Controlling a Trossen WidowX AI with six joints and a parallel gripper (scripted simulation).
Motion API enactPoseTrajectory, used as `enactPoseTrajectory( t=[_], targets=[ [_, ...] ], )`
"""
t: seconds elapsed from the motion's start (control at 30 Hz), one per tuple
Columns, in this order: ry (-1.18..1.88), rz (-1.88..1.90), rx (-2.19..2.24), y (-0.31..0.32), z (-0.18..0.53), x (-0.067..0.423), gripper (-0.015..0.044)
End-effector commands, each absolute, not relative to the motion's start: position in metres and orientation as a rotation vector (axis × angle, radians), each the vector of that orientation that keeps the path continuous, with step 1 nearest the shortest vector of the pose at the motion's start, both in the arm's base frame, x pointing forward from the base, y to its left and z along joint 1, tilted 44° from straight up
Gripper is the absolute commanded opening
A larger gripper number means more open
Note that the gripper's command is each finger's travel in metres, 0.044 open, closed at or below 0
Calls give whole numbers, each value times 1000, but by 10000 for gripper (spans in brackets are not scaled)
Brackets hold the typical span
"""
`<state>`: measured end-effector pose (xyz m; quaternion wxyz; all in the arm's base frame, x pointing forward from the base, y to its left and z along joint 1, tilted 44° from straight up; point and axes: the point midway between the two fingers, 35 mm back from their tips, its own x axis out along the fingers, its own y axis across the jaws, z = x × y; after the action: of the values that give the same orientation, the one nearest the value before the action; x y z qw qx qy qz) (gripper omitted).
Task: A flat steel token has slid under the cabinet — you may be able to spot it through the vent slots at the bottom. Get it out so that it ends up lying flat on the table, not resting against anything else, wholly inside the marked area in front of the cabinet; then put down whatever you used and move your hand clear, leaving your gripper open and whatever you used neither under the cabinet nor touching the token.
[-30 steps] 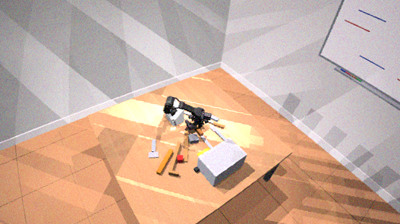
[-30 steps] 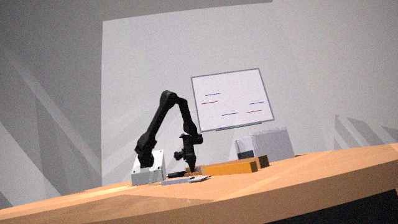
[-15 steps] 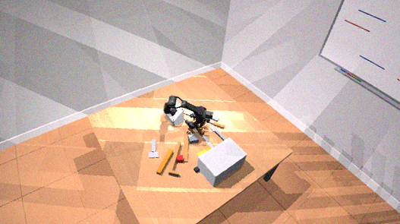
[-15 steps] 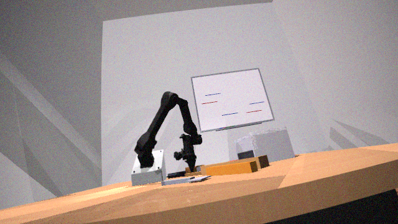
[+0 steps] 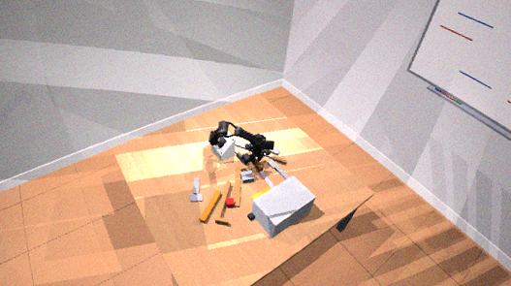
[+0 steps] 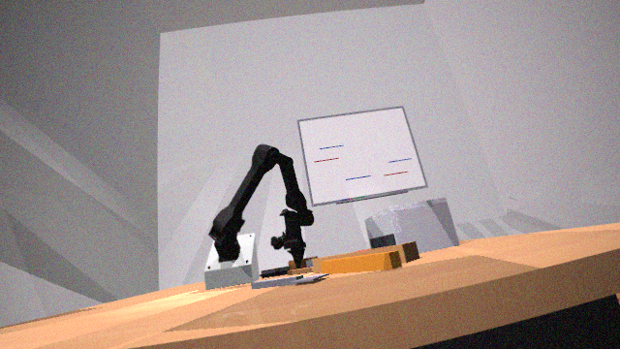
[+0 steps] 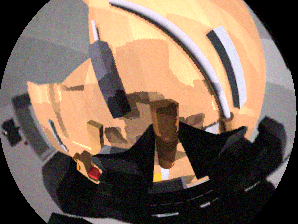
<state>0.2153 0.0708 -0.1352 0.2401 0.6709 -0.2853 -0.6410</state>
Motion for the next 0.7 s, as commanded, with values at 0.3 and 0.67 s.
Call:
enactPoseTrajectory(
  t=[0.3, 0.67],
  targets=[
    [-781, -1755, 1836, 71, -136, 215, 200],
    [-783, -1755, 1843, 71, -137, 216, 270]
  ],
)
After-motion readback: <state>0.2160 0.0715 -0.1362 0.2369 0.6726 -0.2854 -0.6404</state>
